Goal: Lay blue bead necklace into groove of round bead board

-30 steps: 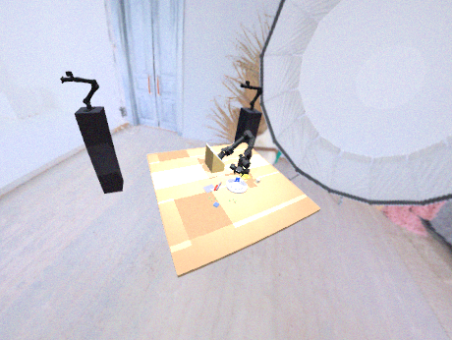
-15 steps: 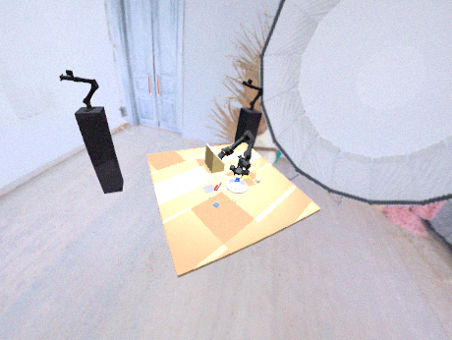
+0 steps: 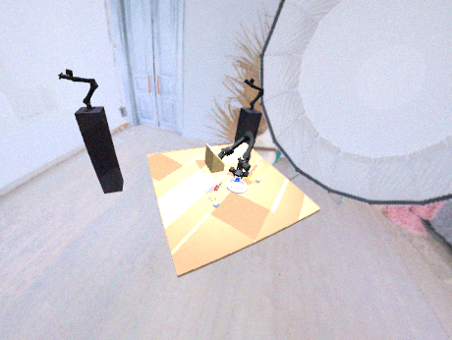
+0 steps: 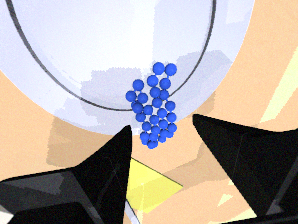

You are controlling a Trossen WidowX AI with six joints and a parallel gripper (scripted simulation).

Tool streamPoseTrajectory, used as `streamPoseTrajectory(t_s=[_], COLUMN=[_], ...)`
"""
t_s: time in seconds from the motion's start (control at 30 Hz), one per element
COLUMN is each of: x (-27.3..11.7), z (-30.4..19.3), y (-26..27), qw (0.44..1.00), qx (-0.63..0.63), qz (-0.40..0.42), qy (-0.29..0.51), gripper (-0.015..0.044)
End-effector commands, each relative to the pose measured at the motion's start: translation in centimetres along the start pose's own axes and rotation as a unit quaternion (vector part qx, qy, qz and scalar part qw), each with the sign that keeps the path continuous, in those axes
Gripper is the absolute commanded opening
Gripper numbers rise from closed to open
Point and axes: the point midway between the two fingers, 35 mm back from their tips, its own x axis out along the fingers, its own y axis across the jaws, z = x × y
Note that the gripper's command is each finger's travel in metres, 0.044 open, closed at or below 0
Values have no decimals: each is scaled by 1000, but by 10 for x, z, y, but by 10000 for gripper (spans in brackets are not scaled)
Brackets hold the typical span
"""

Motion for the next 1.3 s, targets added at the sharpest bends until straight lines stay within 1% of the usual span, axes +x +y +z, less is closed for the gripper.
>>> streamPoseTrajectory(t_s=[0.0,0.3,0.53,1.27], x=[0,0,0,0], z=[0,0,0,0], y=[0,0,0,0], qw=[1000,1000,1000,1000], qx=[0,0,0,0], qz=[0,0,0,0], qy=[0,0,0,0], gripper=[284,48,1,0])
